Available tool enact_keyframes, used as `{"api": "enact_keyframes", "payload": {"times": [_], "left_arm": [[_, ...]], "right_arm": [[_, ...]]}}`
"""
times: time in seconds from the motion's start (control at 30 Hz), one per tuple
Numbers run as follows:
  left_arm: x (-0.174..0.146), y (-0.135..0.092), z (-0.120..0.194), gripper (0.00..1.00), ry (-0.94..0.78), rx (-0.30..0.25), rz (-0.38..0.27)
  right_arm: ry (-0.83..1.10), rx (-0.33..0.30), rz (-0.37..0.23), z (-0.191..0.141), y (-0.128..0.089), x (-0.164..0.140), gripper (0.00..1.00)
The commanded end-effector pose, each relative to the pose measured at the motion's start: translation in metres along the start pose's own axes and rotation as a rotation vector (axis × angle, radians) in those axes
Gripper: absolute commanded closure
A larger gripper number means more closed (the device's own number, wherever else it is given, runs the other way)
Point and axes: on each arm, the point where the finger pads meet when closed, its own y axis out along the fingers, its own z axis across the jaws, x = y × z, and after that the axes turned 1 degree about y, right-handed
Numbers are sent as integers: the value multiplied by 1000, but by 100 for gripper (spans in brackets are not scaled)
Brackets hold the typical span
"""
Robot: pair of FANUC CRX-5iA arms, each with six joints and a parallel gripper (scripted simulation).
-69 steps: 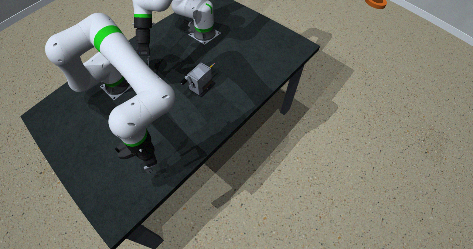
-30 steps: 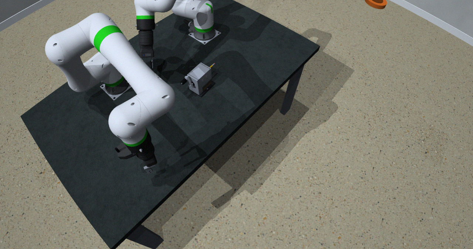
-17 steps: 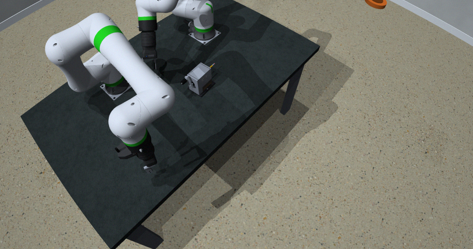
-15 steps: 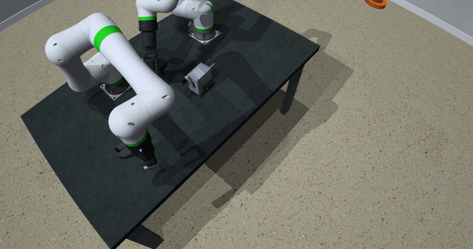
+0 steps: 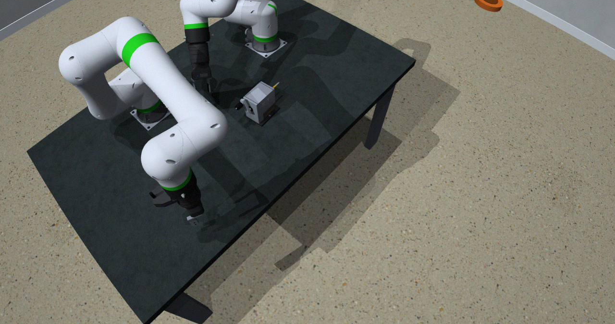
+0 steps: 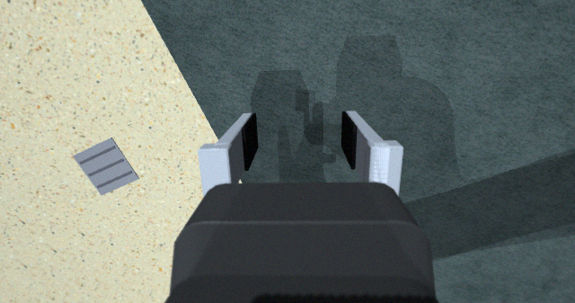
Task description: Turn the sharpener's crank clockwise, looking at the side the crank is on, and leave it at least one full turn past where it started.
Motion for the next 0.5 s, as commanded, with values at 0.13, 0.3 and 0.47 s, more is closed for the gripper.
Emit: {"api": "enact_keyframes", "payload": {"times": [0.13, 0.3, 0.47], "left_arm": [[15, 4, 13, 0, -21, 23, -3], [27, 7, 24, 0, -37, 43, -4], [36, 10, 34, 0, -51, 60, -5]], "right_arm": [[0, -3, 0, -1, -2, 0, 0], [0, -3, 0, -1, -2, 0, 0], [0, -3, 0, -1, -2, 0, 0]]}}
